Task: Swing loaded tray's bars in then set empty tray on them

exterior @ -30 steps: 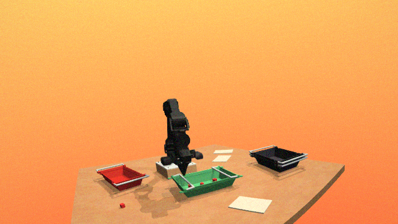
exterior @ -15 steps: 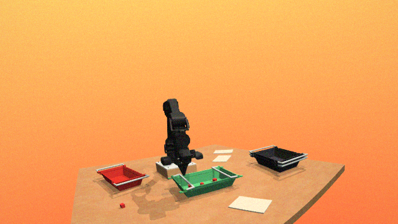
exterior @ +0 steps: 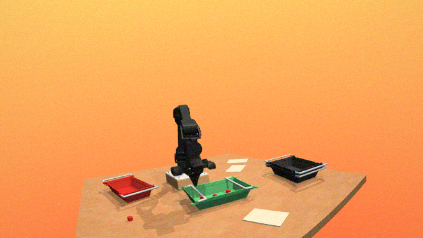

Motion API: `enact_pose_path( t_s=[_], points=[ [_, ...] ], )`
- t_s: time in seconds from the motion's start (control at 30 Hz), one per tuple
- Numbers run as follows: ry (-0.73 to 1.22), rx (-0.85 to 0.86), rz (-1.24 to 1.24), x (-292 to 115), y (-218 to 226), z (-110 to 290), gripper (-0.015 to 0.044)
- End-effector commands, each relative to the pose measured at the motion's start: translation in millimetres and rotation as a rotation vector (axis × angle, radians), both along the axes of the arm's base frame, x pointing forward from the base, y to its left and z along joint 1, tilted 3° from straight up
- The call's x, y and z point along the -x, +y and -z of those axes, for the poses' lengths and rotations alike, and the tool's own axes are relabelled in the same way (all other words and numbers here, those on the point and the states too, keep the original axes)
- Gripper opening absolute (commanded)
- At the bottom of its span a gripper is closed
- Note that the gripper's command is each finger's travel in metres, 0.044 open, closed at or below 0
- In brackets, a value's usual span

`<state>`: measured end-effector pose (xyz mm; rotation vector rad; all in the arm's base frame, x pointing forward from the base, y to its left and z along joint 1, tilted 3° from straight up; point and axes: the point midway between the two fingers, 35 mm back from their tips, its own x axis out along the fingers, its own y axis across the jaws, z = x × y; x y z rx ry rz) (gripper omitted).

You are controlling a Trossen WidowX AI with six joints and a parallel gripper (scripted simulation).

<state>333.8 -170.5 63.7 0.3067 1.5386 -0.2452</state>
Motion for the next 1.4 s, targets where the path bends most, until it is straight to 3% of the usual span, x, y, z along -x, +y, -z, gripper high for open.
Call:
enact_pose_path(
  t_s=[0.0,0.67,0.93,1.2,1.37],
  points=[
    [0.000,0.000,0.000,0,0,0,0.0000],
    [0.000,0.000,0.000,0,0,0,0.0000],
    [-0.003,0.002,0.000,-1,-1,-7,0.0210],
    [-0.044,0.023,0.005,-3,-6,-100,0.0420],
    [-0.064,0.034,0.007,6,-3,-147,0.0440]
  ],
)
